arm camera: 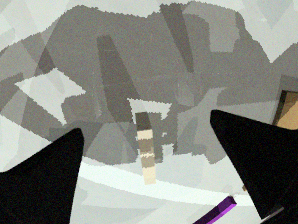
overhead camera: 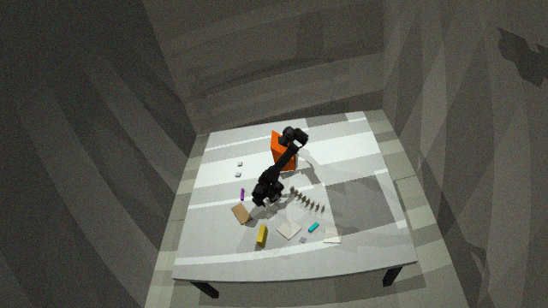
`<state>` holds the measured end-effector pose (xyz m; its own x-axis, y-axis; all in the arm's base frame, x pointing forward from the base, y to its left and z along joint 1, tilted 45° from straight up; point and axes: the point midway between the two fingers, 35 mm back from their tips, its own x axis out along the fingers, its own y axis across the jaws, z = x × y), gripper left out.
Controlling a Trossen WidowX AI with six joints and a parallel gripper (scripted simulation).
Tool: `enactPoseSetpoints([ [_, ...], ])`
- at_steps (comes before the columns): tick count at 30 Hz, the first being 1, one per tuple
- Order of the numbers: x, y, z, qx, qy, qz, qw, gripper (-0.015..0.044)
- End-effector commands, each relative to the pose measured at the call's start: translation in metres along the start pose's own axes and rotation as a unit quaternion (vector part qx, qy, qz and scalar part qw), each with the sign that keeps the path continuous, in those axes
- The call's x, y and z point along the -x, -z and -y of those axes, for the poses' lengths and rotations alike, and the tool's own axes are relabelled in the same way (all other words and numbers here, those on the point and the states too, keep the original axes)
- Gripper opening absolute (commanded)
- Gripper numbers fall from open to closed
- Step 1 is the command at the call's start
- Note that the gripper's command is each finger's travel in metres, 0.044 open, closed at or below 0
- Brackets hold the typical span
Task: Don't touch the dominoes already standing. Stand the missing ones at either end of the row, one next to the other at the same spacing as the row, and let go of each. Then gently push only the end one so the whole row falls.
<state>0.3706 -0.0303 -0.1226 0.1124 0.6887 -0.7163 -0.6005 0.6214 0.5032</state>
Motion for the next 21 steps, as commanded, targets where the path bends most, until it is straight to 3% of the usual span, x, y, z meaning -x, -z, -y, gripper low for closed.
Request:
enactPoseSetpoints([
  [1,-0.0086,0.0024,-0.0029,-0.005,-0.005,-0.001,1.0,0.044],
  [6,-0.0089,0.0024,-0.0029,-0.005,-0.005,-0.001,1.0,0.044],
  [21,-0.0089,0.0024,-0.0029,-0.005,-0.005,-0.001,1.0,0.0046],
])
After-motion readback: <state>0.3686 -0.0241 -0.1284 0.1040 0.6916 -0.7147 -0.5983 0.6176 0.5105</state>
